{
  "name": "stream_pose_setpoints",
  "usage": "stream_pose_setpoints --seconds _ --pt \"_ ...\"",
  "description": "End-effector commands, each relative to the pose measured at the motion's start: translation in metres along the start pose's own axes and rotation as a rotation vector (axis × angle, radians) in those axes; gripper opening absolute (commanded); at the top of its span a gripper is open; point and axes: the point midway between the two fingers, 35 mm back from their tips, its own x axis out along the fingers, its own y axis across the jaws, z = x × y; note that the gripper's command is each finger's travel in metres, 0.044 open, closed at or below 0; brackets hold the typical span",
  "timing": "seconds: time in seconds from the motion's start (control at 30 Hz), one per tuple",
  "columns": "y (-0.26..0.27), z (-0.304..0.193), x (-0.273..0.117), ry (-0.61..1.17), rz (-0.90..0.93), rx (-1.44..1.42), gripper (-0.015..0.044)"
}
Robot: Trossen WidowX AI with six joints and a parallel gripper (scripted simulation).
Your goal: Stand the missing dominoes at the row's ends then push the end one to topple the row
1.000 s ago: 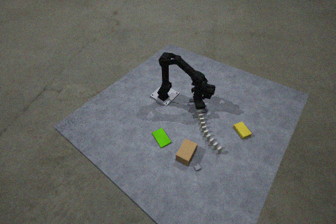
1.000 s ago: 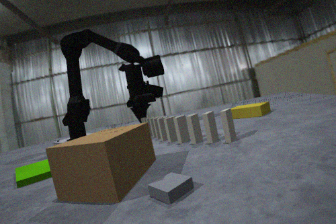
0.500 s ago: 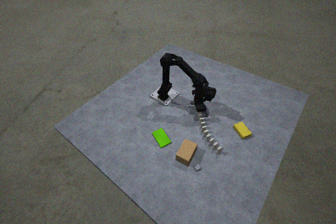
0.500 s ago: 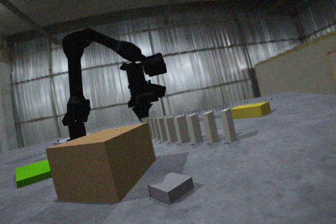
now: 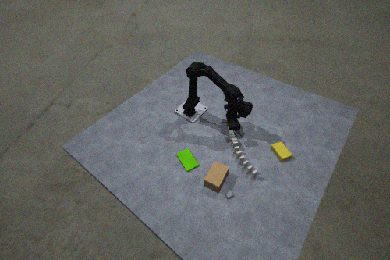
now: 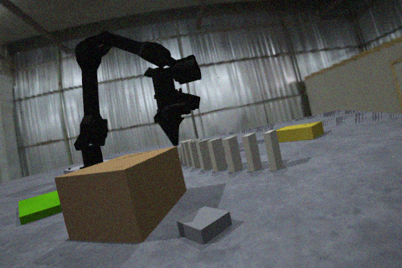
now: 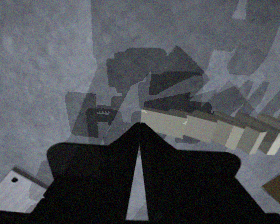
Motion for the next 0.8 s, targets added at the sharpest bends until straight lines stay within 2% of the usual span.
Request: stream_pose_setpoints --seconds 0.0,0.13,0.77 --pt "-0.011 0.001 -0.024 -0.012 -0.007 -0.003 0.0" --pt "-0.02 -0.003 -0.042 0.003 -0.001 -0.015 0.0" --pt "-0.02 -0.003 -0.042 0.003 -0.001 -0.015 0.0"
